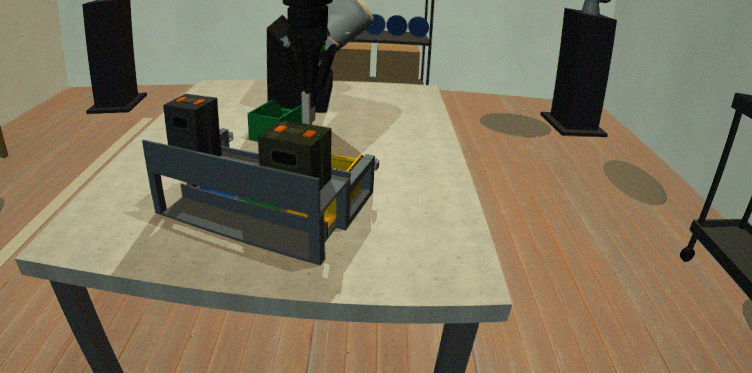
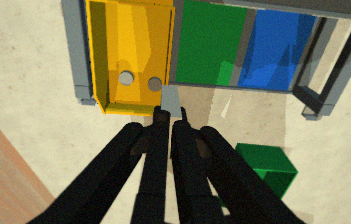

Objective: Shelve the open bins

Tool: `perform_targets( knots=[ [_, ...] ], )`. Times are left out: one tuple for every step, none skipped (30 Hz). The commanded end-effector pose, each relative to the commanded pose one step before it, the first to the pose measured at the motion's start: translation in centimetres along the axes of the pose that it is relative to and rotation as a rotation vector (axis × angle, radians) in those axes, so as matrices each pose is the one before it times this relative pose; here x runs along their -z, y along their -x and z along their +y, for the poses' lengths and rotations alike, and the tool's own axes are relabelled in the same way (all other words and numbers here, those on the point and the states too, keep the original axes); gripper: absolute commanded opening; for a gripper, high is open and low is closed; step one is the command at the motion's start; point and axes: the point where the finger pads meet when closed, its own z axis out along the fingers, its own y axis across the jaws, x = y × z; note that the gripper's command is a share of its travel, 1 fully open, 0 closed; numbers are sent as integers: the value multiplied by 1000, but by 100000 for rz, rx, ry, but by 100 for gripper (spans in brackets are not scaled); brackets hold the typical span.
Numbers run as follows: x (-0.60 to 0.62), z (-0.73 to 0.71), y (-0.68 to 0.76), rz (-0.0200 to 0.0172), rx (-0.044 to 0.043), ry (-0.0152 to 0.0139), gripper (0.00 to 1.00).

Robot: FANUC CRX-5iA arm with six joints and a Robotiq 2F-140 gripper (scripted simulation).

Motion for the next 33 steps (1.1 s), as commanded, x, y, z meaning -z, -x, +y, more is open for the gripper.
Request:
perform_targets(
  knots=[
    [27, 2, -12, 52, -3, -4, 0],
    [0, 0, 0, 0, 0, 0, 0],
    [0, 0, 0, 0, 0, 0, 0],
    [0, 0, 0, 0, 0, 0, 0],
    [0, 0, 0, 0, 0, 0, 0],
    [0, 0, 0, 0, 0, 0, 0],
    [0, 0, 0, 0, 0, 0, 0],
    [0, 0, 0, 0, 0, 0, 0],
    [0, 0, 0, 0, 0, 0, 0],
    [0, 0, 0, 0, 0, 0, 0],
    [0, 0, 0, 0, 0, 0, 0],
    [0, 0, 0, 0, 0, 0, 0],
    [0, 0, 0, 0, 0, 0, 0],
    [0, 0, 0, 0, 0, 0, 0],
    [0, 0, 0, 0, 0, 0, 0],
    [0, 0, 0, 0, 0, 0, 0],
    [0, 0, 0, 0, 0, 0, 0],
    [0, 0, 0, 0, 0, 0, 0],
    [0, 0, 0, 0, 0, 0, 0],
    [0, 0, 0, 0, 0, 0, 0],
    [0, 0, 0, 0, 0, 0, 0],
    [0, 0, 0, 0, 0, 0, 0],
    [0, 0, 0, 0, 0, 0, 0],
    [0, 0, 0, 0, 0, 0, 0],
    [-1, -3, 4, 2, -61, 0, 0],
    [-7, -19, 28, 11, -402, 0, 0],
    [-19, -47, 70, 28, -1016, 0, 0],
    [-34, -83, 128, 50, -1834, -1, 0],
    [-51, -122, 198, 76, -2792, -4, 0],
    [-71, -157, 278, 105, -3835, -8, 0],
    [0, 0, 0, 0, 0, 0, 0],
    [0, 0, 0, 0, 0, 0, 0],
    [-92, -183, 365, 133, -4908, -16, 0]
  ],
)
